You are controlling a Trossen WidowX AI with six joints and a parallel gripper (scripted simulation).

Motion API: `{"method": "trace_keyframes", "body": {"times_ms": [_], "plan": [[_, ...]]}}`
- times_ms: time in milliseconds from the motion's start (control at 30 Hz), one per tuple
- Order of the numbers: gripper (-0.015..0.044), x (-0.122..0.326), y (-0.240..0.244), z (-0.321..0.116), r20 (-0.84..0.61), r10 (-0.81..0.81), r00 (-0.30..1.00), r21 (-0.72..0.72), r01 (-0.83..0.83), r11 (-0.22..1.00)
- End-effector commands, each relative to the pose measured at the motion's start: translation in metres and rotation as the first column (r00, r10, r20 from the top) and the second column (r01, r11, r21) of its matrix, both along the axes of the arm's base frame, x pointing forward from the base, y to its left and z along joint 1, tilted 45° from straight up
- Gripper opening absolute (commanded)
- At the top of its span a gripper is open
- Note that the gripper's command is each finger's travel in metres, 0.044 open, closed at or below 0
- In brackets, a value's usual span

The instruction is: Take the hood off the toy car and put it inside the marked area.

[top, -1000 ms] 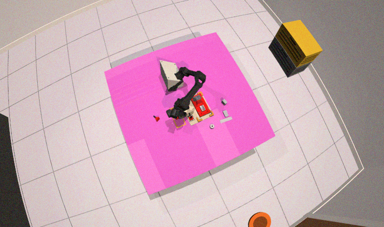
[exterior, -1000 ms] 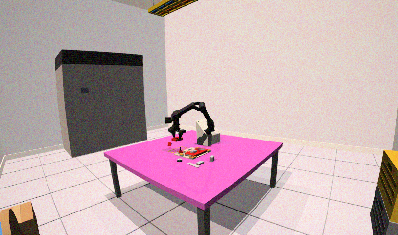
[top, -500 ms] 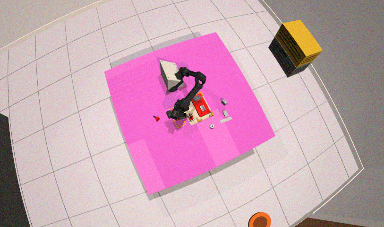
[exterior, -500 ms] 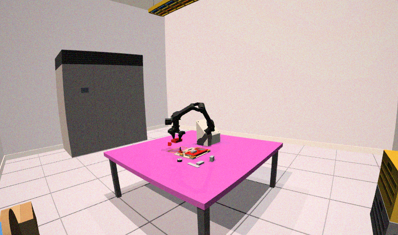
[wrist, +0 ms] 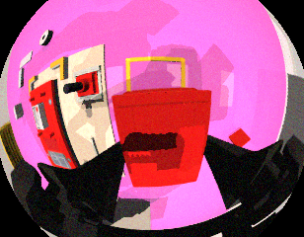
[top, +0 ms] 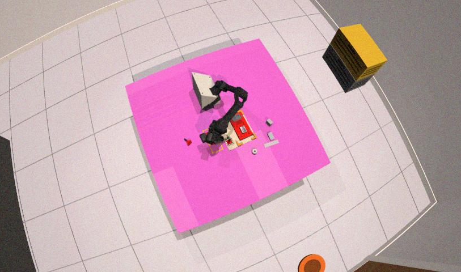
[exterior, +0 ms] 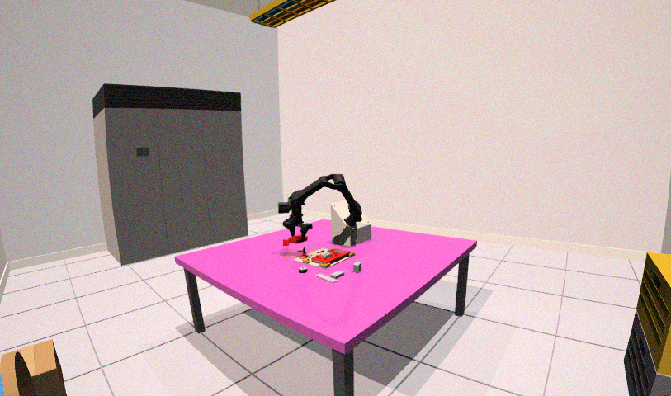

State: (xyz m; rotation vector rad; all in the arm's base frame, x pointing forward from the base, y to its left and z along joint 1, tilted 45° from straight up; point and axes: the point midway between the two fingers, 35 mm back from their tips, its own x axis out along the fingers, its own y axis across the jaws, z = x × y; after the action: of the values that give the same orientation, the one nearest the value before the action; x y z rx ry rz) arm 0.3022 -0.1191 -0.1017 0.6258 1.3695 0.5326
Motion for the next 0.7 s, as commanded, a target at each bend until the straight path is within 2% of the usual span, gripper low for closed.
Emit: {"method": "trace_keyframes", "body": {"times_ms": [0, 667], "plan": [[0.0, -0.002, 0.005, -0.004, -0.01, -0.004, 1.0, 0.01, 0.004, 1.0], [0.0, 0.0, 0.019, -0.018, -0.01, -0.004, 1.0, 0.011, 0.004, 1.0]]}}
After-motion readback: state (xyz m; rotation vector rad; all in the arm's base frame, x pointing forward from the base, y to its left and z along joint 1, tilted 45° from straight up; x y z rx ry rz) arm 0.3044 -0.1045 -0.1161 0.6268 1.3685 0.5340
